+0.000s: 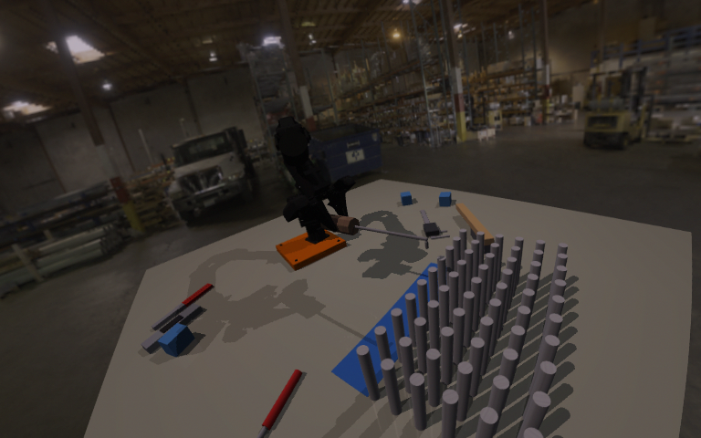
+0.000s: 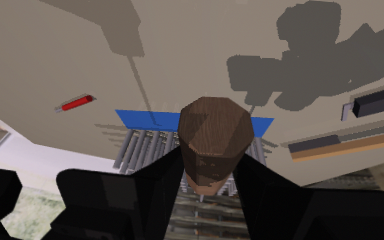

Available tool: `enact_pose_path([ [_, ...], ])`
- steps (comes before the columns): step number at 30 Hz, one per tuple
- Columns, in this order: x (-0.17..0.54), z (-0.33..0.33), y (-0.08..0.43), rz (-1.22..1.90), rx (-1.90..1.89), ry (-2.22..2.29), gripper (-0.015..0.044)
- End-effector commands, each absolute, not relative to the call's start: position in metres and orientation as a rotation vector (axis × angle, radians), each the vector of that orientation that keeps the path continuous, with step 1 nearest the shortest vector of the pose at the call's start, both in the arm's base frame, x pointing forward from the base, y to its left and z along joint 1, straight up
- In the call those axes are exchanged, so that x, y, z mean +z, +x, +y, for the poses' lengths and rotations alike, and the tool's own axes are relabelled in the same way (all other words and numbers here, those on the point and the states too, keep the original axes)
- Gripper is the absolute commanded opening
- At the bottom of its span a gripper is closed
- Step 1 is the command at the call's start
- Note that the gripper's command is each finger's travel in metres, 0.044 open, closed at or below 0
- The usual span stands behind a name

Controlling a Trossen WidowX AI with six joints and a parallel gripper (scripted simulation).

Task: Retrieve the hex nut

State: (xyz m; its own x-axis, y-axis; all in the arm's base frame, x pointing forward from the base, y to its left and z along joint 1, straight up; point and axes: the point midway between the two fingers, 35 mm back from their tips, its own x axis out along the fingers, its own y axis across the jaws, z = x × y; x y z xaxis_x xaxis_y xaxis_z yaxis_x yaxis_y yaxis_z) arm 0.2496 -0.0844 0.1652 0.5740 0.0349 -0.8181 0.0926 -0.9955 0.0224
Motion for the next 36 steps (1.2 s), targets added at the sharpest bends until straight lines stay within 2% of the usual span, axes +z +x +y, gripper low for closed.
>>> enact_pose_path([
  [1, 0.143, -0.086, 0.252, 0.108, -1.425, 2.732, 0.0],
  [22, 0.046, -0.081, 0.242, 0.111, -1.424, 2.732, 0.0],
  [36, 0.044, -0.08, 0.246, 0.111, -1.422, 2.732, 0.0],
])
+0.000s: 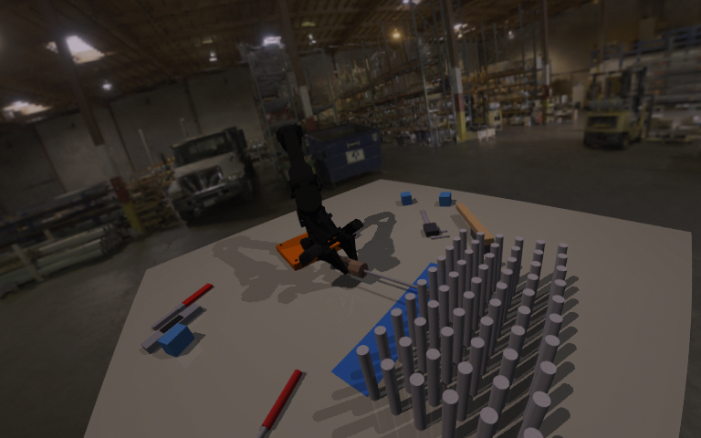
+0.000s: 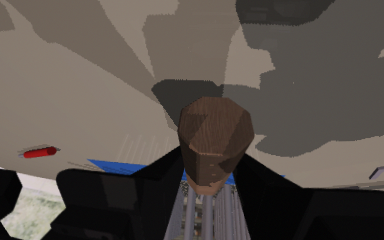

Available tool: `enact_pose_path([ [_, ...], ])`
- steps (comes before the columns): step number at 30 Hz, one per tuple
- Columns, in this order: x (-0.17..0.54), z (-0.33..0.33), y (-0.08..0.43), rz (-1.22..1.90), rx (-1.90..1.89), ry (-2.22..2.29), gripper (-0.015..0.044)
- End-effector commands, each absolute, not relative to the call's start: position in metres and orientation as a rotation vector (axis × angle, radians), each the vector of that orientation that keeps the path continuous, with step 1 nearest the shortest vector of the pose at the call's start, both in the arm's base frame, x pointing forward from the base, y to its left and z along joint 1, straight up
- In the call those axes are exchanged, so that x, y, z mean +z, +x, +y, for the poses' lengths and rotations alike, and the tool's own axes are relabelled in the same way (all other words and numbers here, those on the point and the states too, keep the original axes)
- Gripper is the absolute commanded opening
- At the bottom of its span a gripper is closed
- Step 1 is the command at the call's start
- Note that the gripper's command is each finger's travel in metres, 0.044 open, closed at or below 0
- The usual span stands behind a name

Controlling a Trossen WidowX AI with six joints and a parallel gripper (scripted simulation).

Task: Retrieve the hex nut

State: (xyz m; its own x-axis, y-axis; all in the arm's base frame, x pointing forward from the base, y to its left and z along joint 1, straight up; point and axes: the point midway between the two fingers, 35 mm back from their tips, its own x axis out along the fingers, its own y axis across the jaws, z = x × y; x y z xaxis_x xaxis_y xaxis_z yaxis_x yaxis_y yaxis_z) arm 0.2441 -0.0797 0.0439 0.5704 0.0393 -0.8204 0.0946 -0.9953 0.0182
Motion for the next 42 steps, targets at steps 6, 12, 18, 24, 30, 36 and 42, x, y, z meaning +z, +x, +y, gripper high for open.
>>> enact_pose_path([
  [6, 0.044, -0.08, 0.25, 0.111, -1.422, 2.733, 0.0],
  [12, 0.045, -0.08, 0.254, 0.111, -1.422, 2.733, 0.0],
  [18, 0.045, -0.08, 0.258, 0.111, -1.422, 2.733, 0.0],
  [24, 0.045, -0.079, 0.261, 0.111, -1.422, 2.734, 0.0],
  [30, 0.046, -0.079, 0.265, 0.111, -1.421, 2.734, 0.0],
  [36, 0.046, -0.079, 0.269, 0.111, -1.421, 2.734, 0.0],
  [42, 0.046, -0.079, 0.273, 0.111, -1.421, 2.734, 0.0],
])
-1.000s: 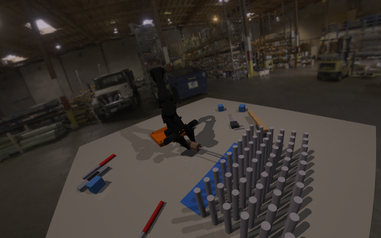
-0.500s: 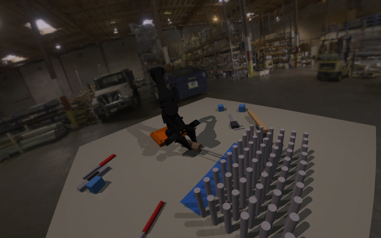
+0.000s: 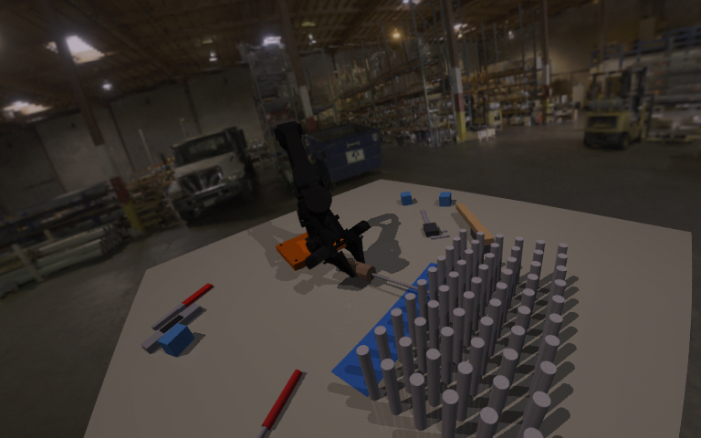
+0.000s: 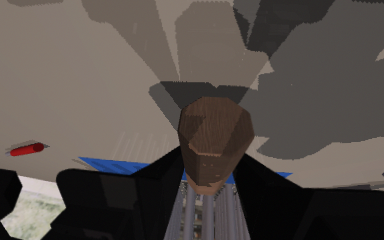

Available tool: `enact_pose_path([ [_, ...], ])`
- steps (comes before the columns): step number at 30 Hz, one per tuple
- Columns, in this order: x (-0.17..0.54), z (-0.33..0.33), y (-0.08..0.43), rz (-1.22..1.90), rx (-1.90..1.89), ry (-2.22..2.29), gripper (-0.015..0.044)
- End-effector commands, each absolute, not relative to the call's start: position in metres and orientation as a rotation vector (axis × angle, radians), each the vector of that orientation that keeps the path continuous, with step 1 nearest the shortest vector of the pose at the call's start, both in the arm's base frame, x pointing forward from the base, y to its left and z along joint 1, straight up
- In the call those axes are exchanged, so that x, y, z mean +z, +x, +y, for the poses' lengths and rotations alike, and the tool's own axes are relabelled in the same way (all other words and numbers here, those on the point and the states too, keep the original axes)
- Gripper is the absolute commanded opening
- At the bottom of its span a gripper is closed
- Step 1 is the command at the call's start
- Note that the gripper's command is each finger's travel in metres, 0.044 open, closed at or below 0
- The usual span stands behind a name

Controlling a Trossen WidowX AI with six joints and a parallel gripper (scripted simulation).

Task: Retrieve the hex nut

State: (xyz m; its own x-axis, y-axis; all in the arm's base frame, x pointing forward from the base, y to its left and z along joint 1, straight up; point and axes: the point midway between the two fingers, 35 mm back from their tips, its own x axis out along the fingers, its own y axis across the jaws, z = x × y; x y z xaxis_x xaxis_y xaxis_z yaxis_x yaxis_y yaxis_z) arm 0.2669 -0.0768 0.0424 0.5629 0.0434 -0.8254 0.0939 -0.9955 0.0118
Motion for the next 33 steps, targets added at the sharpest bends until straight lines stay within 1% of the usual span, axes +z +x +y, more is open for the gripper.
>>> enact_pose_path([
  [1, 0.046, -0.079, 0.274, 0.111, -1.42, 2.734, 0.0],
  [33, 0.048, -0.077, 0.295, 0.112, -1.418, 2.736, 0.0],
])
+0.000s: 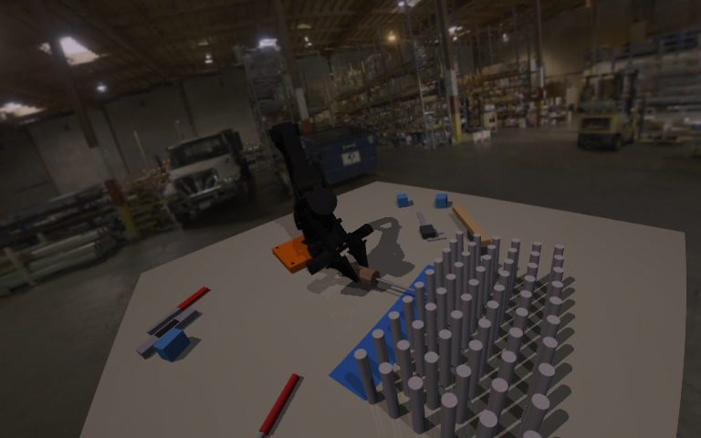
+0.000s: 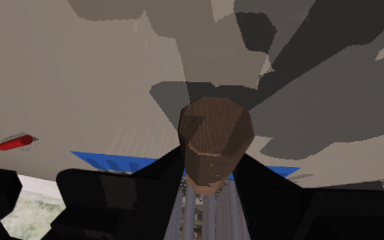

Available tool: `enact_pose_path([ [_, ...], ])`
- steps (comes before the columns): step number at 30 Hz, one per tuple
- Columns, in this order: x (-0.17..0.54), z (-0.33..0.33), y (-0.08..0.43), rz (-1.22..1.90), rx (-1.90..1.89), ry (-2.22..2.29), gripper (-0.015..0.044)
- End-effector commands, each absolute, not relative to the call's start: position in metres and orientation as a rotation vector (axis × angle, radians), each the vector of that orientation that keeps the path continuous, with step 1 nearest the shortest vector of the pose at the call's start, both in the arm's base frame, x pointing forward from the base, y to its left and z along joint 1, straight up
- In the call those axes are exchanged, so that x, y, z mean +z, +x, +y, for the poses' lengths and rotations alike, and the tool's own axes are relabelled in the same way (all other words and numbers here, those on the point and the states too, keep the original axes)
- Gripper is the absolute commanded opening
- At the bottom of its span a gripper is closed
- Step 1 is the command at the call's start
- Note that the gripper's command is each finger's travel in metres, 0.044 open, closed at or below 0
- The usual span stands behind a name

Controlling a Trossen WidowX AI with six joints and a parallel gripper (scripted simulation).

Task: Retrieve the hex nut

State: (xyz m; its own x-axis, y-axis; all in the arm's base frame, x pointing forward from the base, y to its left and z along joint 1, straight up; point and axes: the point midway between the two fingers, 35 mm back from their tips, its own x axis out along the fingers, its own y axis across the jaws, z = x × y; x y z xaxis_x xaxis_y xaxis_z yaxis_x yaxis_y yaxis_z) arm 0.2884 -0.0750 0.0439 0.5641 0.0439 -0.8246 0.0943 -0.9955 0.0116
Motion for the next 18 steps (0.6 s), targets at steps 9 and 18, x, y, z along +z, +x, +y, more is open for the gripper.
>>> enact_pose_path([
  [9, 0.048, -0.076, 0.301, 0.112, -1.417, 2.737, 0.0],
  [18, 0.049, -0.075, 0.307, 0.112, -1.416, 2.737, 0.0],
])
